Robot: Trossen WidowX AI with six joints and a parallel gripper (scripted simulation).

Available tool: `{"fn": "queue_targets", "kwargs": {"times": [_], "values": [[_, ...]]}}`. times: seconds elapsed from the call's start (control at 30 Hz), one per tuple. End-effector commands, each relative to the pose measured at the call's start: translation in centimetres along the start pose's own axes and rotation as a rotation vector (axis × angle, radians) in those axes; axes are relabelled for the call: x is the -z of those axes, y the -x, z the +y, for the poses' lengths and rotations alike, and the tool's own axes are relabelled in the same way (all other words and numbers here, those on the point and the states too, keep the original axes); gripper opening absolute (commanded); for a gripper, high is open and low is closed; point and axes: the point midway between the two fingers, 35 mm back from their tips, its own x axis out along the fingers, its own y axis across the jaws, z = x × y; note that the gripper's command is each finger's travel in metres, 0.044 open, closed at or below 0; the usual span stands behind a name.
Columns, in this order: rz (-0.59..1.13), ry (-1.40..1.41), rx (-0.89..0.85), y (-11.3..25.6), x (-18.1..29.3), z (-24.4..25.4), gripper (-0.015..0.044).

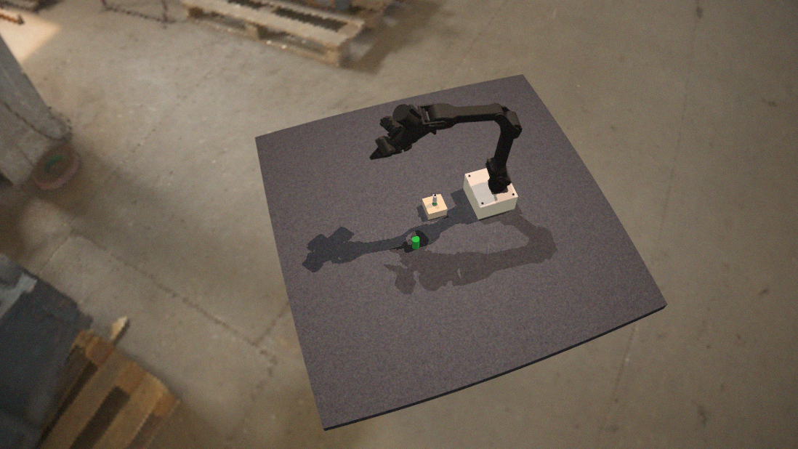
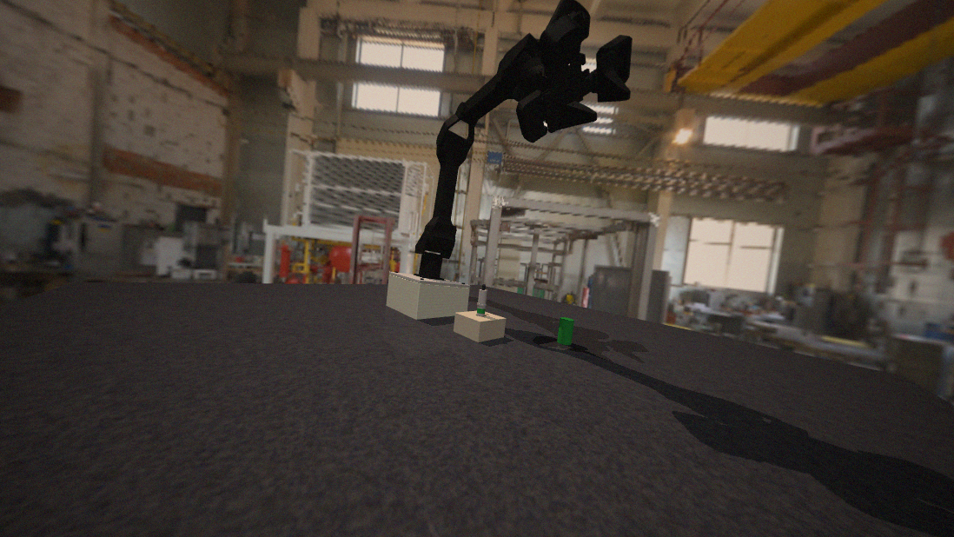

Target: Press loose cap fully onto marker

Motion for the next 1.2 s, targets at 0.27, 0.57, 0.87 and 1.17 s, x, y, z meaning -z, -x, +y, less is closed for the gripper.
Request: {"fn": "queue_targets", "kwargs": {"times": [0.27,0.57,0.87,1.17], "values": [[0.524,0.864,0.152,-7.1,15.0,-5.4,0.024],[0.93,1.4,0.086,-7.7,23.6,-10.2,0.024],[1.036,1.522,0.048,-7.6,25.4,-11.5,0.024],[1.036,1.521,0.048,-9.7,27.1,-13.7,0.024]]}}
